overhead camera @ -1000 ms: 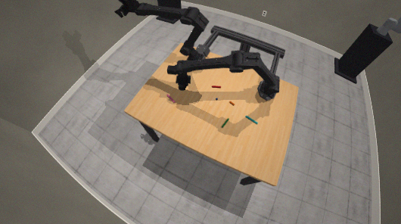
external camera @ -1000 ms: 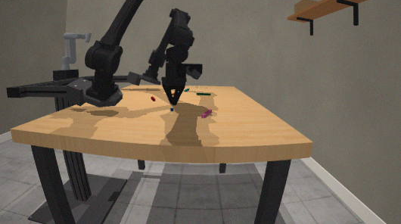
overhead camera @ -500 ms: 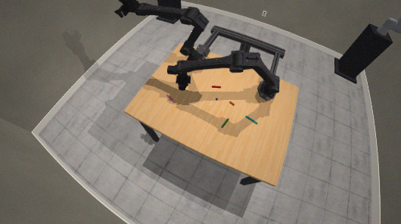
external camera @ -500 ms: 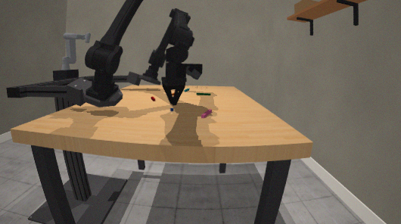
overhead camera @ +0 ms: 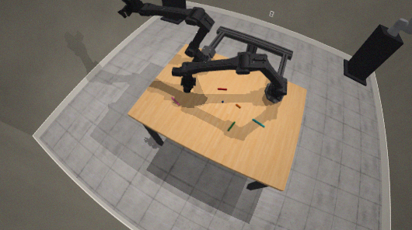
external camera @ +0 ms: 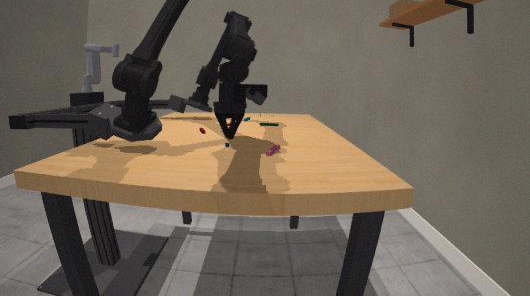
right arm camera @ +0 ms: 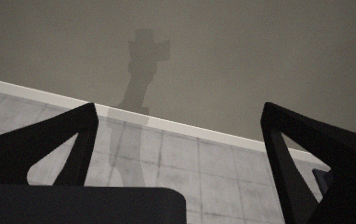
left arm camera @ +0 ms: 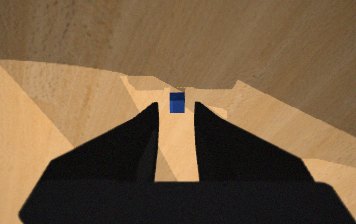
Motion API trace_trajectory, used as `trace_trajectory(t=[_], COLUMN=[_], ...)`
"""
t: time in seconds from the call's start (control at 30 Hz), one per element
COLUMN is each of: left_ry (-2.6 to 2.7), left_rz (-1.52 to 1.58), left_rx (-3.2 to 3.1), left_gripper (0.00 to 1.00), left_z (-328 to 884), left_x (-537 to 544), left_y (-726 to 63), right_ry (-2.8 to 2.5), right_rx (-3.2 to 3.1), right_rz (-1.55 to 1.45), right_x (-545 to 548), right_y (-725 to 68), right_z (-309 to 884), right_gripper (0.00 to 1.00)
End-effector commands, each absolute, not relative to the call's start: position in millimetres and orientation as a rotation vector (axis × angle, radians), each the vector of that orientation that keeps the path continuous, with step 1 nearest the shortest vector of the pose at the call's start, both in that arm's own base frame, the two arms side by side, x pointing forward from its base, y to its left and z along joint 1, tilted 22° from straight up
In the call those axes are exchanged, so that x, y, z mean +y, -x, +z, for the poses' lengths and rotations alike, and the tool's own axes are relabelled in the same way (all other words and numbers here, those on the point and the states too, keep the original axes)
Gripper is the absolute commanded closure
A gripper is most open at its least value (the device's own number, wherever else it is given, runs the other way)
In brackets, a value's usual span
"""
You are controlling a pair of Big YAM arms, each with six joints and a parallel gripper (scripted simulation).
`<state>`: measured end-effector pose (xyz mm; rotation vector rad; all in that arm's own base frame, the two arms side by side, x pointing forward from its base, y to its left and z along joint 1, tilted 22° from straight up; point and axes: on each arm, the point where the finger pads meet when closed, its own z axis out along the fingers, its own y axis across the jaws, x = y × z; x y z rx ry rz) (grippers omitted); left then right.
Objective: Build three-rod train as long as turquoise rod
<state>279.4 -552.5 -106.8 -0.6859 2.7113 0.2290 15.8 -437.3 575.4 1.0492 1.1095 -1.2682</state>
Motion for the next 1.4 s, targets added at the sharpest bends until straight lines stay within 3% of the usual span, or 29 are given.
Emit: trace_trajectory(t=[0.0, 1.37], left_ry=[0.696, 0.677], left_rz=[0.247, 0.205], left_rx=[2.706, 2.710], left_gripper=[0.77, 0.77], left_z=[-121.3, -112.6], left_x=[-548.4, -568.2], left_y=[-278.6, -271.2], right_ry=[-1.007, -1.007], right_rx=[1.023, 1.023], right_rz=[-1.307, -1.307], right_x=[-433.0, -433.0], right_y=[-6.4, -6.4], right_z=[621.8, 621.8], right_gripper=[0.00, 0.00])
